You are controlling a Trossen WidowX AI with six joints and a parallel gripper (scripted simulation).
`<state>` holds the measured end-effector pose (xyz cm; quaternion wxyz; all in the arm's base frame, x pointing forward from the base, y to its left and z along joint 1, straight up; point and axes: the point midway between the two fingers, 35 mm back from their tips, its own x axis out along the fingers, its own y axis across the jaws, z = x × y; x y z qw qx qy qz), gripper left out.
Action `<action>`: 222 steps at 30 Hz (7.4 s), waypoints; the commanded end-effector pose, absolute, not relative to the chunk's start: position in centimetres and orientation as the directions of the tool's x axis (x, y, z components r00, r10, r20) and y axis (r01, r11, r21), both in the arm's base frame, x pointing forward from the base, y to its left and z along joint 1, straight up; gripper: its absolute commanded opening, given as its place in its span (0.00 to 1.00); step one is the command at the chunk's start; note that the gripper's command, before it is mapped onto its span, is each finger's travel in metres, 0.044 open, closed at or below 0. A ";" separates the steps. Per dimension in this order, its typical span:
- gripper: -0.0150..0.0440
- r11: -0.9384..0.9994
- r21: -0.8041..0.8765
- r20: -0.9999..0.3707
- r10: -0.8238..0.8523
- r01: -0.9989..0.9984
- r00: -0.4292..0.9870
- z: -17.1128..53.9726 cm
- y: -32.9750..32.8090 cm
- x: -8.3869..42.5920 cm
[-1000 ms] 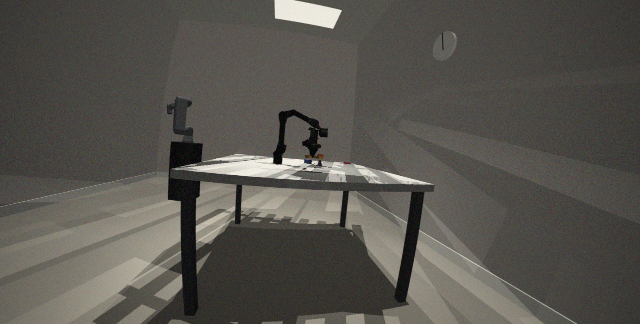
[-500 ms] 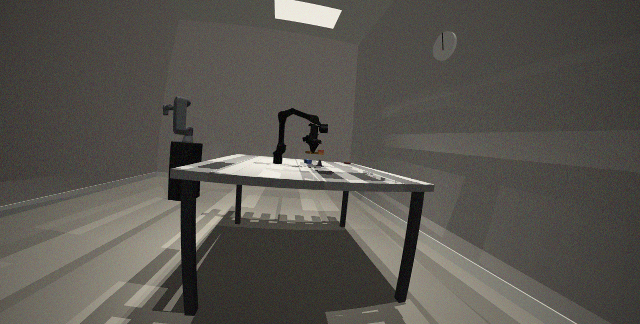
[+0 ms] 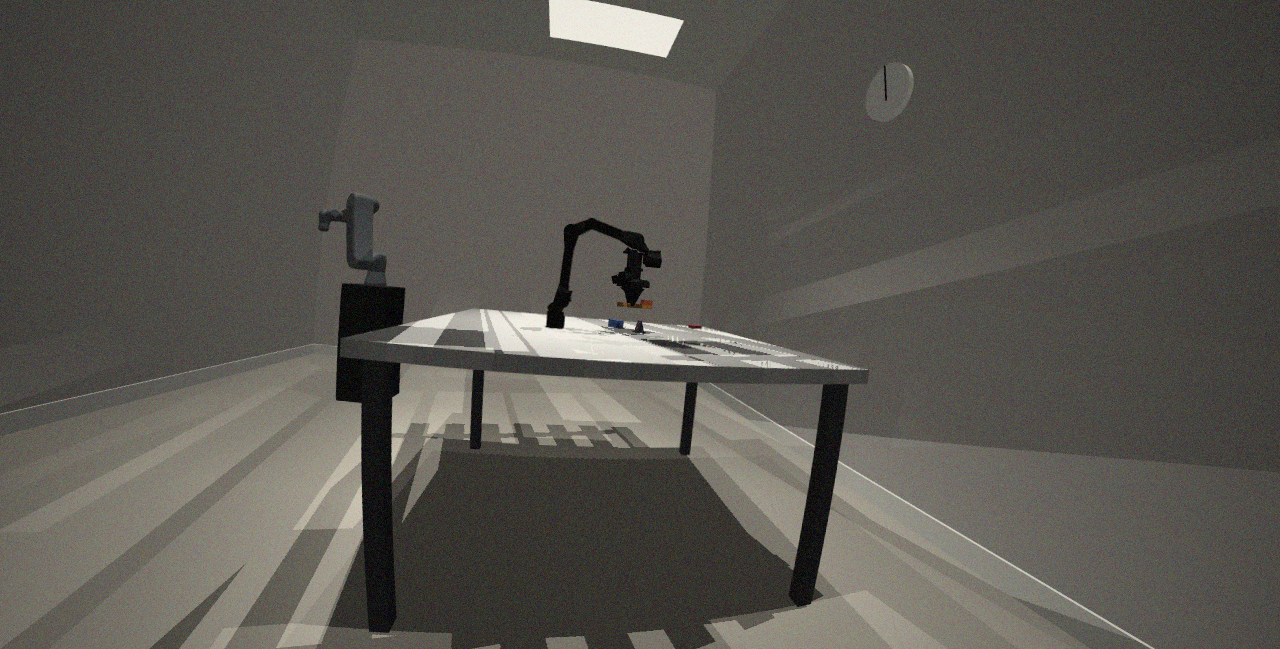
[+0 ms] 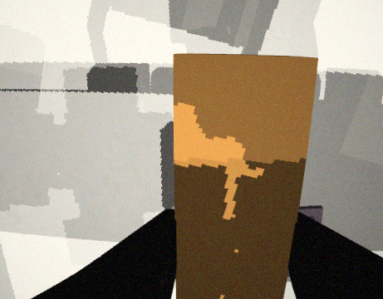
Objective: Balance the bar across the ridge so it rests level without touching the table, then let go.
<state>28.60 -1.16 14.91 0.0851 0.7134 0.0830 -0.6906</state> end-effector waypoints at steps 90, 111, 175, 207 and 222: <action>0.25 -0.954 0.004 -1.000 0.005 0.300 0.030 10.4 5.0 31.6; 0.25 -0.954 0.004 -1.000 0.005 0.300 0.030 10.2 5.0 31.6; 0.25 -0.954 0.004 -1.000 0.005 0.300 0.030 9.7 5.0 31.6; 0.25 -0.954 0.004 -1.000 0.005 0.300 0.030 9.6 5.0 31.6; 0.25 -0.954 0.004 -1.000 0.005 0.300 0.030 9.6 5.0 31.6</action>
